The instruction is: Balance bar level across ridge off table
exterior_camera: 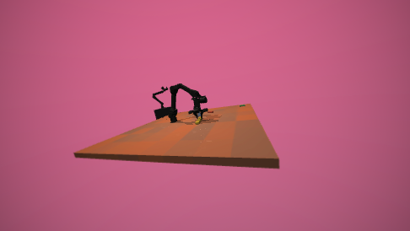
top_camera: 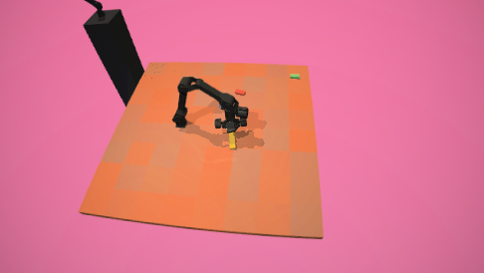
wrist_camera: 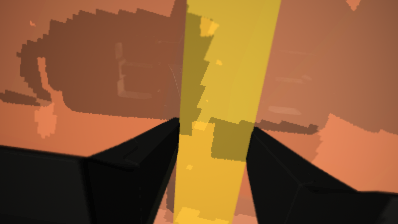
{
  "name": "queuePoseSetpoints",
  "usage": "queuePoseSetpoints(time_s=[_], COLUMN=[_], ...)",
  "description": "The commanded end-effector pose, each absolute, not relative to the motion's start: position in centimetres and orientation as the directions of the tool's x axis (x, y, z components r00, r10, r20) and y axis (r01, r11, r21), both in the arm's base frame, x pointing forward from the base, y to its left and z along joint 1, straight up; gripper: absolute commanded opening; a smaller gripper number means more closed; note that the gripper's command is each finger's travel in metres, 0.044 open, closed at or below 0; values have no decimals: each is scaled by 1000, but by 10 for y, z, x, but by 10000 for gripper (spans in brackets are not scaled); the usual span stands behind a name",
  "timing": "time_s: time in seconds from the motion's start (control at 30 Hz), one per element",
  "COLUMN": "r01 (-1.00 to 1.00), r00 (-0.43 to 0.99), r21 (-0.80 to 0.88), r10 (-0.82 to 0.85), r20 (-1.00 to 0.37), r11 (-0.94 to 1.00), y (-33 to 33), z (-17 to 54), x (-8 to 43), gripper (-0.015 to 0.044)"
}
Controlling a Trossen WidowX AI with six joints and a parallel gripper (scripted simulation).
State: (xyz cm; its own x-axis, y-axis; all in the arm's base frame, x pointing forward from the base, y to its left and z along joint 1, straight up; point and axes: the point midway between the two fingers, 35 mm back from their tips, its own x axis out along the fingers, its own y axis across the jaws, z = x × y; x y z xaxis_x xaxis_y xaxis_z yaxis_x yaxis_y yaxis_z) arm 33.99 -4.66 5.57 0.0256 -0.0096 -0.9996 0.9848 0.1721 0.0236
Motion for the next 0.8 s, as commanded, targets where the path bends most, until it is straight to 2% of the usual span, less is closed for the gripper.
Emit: queuePoseSetpoints(time_s=[0.0, 0.77], r01=[985, 985], r00=[37, 36], r21=[35, 35], r10=[-10, -7], r20=[-999, -999], r11=[172, 170], y=[-47, -47], z=[66, 125], x=[344, 345], gripper=[0, 0])
